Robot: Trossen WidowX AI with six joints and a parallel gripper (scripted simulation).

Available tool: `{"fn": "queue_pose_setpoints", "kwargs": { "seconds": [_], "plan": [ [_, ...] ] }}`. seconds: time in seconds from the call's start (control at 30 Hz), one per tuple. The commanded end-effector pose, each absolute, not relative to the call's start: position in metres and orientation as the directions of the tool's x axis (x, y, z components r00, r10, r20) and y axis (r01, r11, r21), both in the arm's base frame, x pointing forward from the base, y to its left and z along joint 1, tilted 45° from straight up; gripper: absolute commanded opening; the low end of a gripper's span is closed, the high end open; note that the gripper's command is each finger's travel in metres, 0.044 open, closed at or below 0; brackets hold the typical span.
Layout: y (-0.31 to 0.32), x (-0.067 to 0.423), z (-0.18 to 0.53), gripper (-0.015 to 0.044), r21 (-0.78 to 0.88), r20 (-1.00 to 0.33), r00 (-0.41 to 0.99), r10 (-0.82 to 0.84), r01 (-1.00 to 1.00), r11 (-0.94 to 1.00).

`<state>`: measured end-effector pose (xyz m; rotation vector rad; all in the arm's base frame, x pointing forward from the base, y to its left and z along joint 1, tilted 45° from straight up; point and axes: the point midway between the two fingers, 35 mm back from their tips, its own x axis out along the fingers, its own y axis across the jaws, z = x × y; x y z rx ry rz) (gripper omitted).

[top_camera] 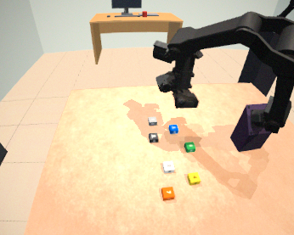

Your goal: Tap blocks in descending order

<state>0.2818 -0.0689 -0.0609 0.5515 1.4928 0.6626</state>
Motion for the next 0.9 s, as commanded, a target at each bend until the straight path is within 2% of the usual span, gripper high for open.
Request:
{"fn": "queue_pose_setpoints", "kwargs": {
  "seconds": [0.0,0.43,0.53,0.7,0.87],
  "plan": [
    [-0.075,0.282,-0.052,0.002,0.698,-0.715,-0.042,0.697,-0.072,0.712],
    [-0.101,0.364,-0.08,0.002,0.697,-0.717,-0.039,0.696,-0.075,0.713],
    [-0.099,0.365,-0.083,0.002,0.697,-0.717,-0.039,0.696,-0.075,0.713],
    [-0.047,0.362,-0.136,0.002,0.699,-0.715,-0.038,0.698,-0.076,0.711],
    [-0.044,0.362,-0.138,0.002,0.699,-0.714,-0.038,0.699,-0.076,0.711]
  ]
}}
